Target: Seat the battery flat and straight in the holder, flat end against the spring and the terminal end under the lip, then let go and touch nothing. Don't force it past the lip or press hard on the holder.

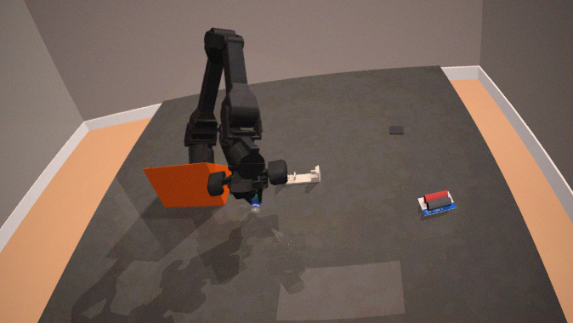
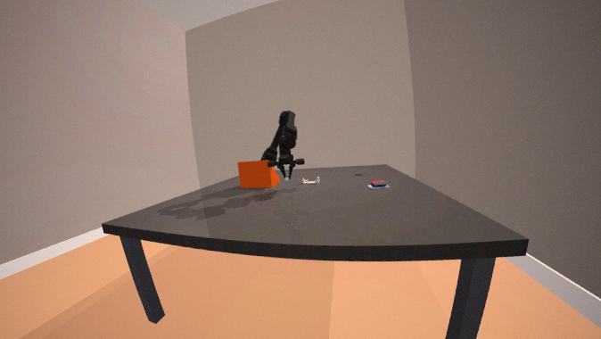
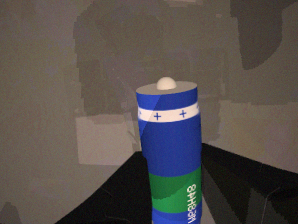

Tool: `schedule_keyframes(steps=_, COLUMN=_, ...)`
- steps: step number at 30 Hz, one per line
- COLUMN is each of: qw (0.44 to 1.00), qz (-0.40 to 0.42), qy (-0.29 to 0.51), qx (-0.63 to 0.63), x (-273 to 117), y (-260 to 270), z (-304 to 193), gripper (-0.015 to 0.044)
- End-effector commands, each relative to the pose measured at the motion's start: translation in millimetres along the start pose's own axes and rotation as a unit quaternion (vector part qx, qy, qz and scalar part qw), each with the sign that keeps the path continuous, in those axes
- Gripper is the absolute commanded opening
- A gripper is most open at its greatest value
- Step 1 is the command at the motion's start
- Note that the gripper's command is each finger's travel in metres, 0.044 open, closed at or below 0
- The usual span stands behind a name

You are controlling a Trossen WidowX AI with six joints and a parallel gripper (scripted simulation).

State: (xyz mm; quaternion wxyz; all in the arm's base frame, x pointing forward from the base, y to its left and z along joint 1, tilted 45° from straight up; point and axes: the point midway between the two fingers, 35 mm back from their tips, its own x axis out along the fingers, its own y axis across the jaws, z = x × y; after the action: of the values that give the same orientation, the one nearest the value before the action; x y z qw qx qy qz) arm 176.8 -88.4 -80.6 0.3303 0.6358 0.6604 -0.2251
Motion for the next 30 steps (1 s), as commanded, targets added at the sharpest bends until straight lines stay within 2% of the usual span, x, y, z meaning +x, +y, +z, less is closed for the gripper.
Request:
schedule_keyframes(steps=1, qw=0.998, qz=-0.004, qy=-0.002, qx=-0.069, x=-6, y=14, z=-6, gripper=0.0066)
schedule_keyframes(steps=6, qw=0.97, qz=-0.004, qy=-0.006, qx=-0.242, x=-15, y=47, z=-26, gripper=0.0066)
schedule_keyframes(steps=10, qw=0.926, qz=-0.005, qy=-0.008, qx=-0.377, x=-20, y=72, z=-48, gripper=0.0066)
schedule_keyframes(steps=19, qw=0.762, qz=-0.005, qy=-0.005, qx=-0.648, x=-27, y=119, z=-112, gripper=0.0066)
schedule_keyframes(steps=21, qw=0.746, qz=-0.006, qy=-0.005, qx=-0.665, x=-27, y=122, z=-117, gripper=0.0066)
schedule_keyframes(steps=30, qw=0.749, qz=0.006, qy=-0.027, qx=-0.662, x=-17, y=123, z=-113, gripper=0.0066)
